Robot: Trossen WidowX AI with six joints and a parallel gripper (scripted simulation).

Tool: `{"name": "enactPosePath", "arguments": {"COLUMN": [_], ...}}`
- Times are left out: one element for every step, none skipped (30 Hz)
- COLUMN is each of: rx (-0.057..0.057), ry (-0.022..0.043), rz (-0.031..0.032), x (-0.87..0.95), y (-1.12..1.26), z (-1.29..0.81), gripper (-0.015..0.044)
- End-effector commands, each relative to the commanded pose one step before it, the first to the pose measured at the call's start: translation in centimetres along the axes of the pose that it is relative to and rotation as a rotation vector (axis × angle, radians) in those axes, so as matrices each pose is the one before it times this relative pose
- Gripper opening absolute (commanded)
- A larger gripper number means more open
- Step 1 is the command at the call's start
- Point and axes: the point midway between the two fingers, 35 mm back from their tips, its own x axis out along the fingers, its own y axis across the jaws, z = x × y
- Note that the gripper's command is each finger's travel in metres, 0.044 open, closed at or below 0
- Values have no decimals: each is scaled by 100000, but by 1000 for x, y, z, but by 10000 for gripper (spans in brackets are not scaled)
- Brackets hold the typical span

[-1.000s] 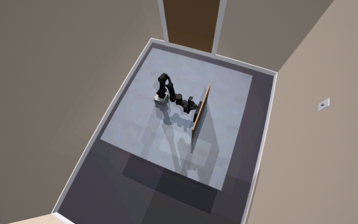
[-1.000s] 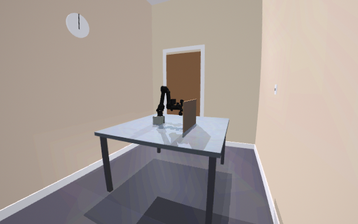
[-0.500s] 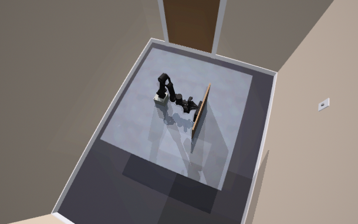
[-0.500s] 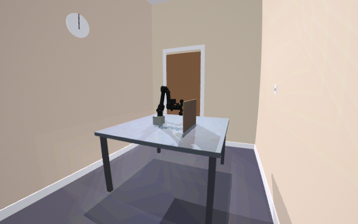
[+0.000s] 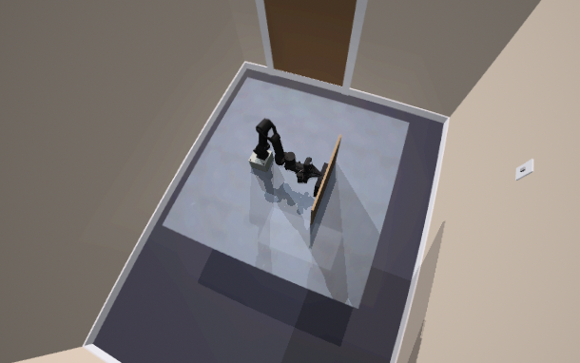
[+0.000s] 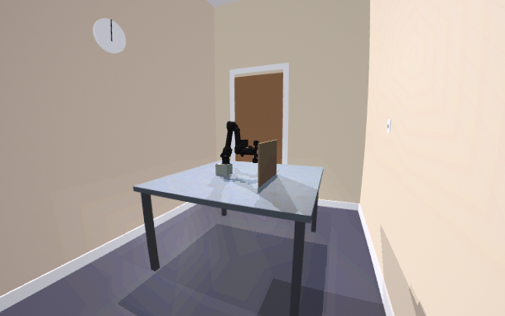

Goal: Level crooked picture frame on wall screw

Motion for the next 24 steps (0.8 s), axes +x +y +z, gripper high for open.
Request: {"name": "enactPosePath", "arguments": {"rx": [3539, 0, 0, 0, 0, 0, 0, 0, 1163, 2542, 1530, 0, 0, 0, 0, 814, 1733, 1117, 0, 0, 0, 0, 0, 0], "ry": [5, 0, 0, 0, 0, 0, 0, 0, -6, -13, -8, 0, 0, 0, 0, -4, -9, -6, 0, 0, 0, 0, 0, 0], "rz": [-81, 0, 0, 0, 0, 0, 0, 0, -2, -3, -2, 0, 0, 0, 0, -1, -3, -2, 0, 0, 0, 0, 0, 0], "x": [-6, 0, 0, 0, 0, 0, 0, 0, 0, -1, -1, 0, 0, 0, 0, 0, -1, 0, 0, 0, 0, 0, 0, 0], "y": [-33, 0, 0, 0, 0, 0, 0, 0, -1, -1, -1, 0, 0, 0, 0, -1, -1, -1, 0, 0, 0, 0, 0, 0], "z": [6, 0, 0, 0, 0, 0, 0, 0, 2, 4, 2, 0, 0, 0, 0, 2, 4, 3, 0, 0, 0, 0, 0, 0], "gripper": [0, 0, 0, 0, 0, 0, 0, 0, 0, 0, 0, 0, 0, 0, 0, 0, 0, 0, 0, 0, 0, 0, 0, 0]}}
